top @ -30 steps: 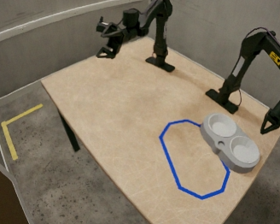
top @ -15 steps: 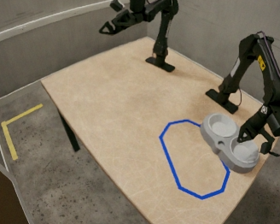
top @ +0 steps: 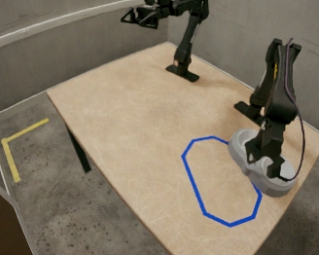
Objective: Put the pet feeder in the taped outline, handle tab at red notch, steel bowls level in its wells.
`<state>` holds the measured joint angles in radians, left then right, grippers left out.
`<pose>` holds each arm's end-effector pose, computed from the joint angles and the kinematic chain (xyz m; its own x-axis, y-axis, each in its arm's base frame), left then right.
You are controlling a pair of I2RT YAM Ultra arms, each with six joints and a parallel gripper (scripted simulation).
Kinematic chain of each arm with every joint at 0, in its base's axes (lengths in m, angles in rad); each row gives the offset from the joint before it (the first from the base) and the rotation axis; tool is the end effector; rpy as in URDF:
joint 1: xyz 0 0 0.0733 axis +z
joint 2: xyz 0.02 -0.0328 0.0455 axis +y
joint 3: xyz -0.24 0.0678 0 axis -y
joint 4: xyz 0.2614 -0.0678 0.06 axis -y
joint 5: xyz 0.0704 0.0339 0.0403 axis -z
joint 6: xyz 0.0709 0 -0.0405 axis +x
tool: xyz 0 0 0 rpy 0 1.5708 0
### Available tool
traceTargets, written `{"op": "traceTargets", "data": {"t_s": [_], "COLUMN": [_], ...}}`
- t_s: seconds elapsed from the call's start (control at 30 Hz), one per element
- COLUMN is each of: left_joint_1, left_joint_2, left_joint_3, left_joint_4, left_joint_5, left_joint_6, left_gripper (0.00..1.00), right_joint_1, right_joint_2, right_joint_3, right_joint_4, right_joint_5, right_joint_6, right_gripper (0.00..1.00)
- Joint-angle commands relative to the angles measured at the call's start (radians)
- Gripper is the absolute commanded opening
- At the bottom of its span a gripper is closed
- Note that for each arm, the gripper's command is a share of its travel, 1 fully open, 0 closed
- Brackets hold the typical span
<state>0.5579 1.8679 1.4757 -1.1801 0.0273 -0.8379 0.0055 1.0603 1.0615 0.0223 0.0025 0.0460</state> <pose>0.3010 0.1869 0.1625 -0.1742 -0.9845 0.0213 -0.9846 0.1739 -0.0171 0.3053 0.0026 0.3916 0.0233 0.0461 -0.9987 -0.0041 0.9989 0.0460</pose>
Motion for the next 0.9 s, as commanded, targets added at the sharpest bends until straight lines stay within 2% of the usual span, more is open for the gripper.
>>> {"op": "traceTargets", "data": {"t_s": [0.0,0.13,0.2,0.27,0.67,0.77,0.87], "left_joint_1": [-0.022,-0.003,-0.039,-0.029,-0.014,-0.011,-0.015], "left_joint_2": [-0.004,-0.013,0.002,0.018,0.022,-0.012,0.034], "left_joint_3": [0.032,0.033,0.035,-0.013,-0.058,-0.058,-0.084], "left_joint_4": [0.005,-0.007,0.019,0.024,0.081,0.095,0.113], "left_joint_5": [-0.063,-0.058,-0.016,-0.021,-0.03,-0.031,-0.032], "left_joint_6": [-0.045,-0.035,-0.007,-0.007,-0.012,-0.013,-0.014], "left_gripper": [0.3,0.3,0.3,0.3,0.3,0.3,0.3], "right_joint_1": [-0.016,-0.004,0.003,0.003,0.004,0.004,0.004], "right_joint_2": [-0.04,-0.018,-0.059,-0.054,-0.047,-0.047,-0.047], "right_joint_3": [-0.021,0.006,0.024,0.024,0.024,0.024,0.024], "right_joint_4": [-0.062,-0.063,-0.04,-0.047,-0.045,-0.045,-0.045], "right_joint_5": [-0.013,-0.005,0.005,0.006,0.006,0.007,0.007], "right_joint_6": [-0.109,-0.085,-0.038,-0.038,-0.038,-0.039,-0.039], "right_gripper": [1.0,1.0,1.0,1.0,1.0,1.0,1.0]}}
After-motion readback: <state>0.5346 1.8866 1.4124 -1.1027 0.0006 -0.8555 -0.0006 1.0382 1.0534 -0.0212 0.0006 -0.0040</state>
